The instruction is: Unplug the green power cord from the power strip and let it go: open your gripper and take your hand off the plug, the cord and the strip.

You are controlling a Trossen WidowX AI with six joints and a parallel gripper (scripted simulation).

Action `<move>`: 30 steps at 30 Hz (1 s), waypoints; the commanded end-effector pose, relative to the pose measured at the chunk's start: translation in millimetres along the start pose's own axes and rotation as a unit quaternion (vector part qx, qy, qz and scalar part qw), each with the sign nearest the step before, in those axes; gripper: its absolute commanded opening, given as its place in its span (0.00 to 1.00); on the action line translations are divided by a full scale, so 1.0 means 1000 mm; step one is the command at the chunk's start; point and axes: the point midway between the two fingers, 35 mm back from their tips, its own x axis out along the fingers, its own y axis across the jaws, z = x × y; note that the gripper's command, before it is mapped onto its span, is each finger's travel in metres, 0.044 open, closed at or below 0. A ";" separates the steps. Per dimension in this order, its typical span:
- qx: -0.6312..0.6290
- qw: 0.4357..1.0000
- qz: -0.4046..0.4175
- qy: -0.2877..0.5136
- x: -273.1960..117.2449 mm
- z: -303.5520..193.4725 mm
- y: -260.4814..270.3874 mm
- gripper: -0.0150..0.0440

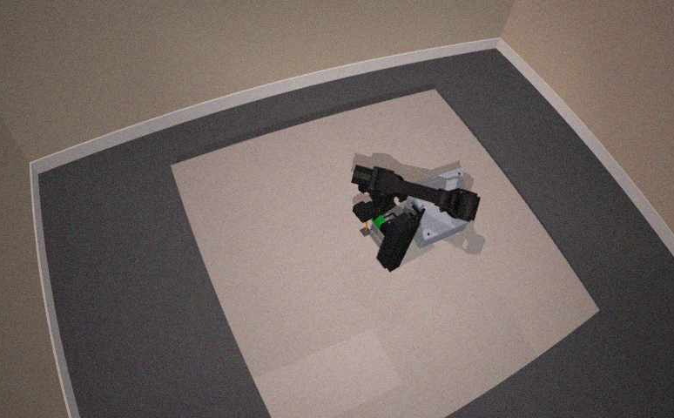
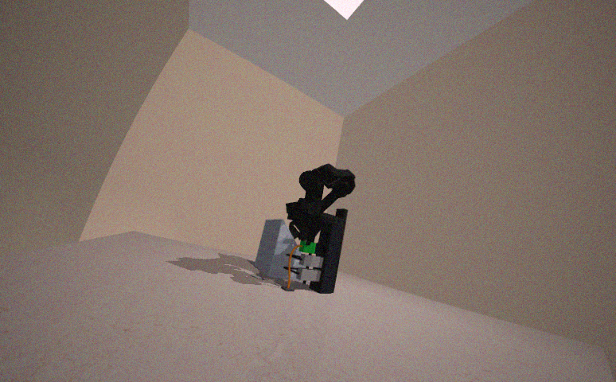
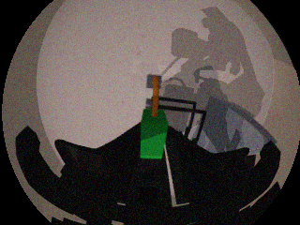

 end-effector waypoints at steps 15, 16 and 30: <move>0.004 1.000 0.005 -0.024 -0.006 0.022 -0.001 0.74; 0.004 1.000 0.005 -0.024 -0.006 0.022 -0.001 0.79; 0.003 1.000 0.005 -0.026 -0.022 0.082 -0.001 1.00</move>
